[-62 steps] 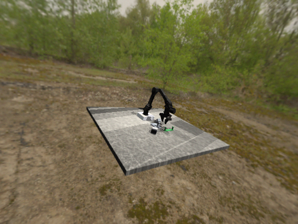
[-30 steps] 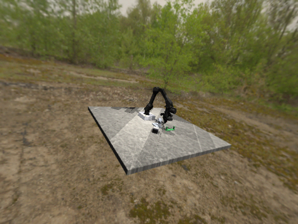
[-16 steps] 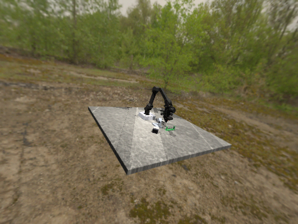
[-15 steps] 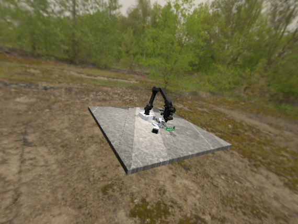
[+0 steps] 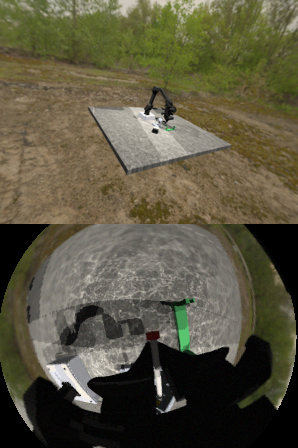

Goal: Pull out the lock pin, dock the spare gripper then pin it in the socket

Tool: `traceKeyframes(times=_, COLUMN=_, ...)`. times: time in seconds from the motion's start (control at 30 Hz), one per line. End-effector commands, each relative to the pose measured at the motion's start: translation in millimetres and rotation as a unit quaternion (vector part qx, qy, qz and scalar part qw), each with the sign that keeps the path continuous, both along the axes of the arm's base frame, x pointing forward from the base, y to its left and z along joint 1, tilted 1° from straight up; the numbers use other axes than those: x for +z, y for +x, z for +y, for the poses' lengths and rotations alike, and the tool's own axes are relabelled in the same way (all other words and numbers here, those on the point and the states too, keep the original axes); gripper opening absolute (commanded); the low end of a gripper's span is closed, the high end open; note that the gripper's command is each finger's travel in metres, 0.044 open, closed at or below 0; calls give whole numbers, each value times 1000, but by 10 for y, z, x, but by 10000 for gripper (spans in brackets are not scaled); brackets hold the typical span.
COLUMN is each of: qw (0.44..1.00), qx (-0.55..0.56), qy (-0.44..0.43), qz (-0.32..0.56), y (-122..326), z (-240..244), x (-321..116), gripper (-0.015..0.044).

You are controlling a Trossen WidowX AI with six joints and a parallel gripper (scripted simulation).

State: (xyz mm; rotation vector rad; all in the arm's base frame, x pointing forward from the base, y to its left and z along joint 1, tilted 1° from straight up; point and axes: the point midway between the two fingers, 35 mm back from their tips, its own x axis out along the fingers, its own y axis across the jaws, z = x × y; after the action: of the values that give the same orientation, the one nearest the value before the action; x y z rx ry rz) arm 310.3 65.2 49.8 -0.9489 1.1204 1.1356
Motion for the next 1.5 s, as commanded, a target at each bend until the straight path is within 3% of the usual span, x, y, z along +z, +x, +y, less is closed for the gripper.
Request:
traceKeyframes(times=0.0, qw=1000, qx=-2, qy=2, qz=-1, y=20, z=36, x=21, gripper=0)
traceKeyframes(times=1.47, qw=1000, qx=-1, qy=1, qz=11, y=87, z=367, x=40, gripper=0)
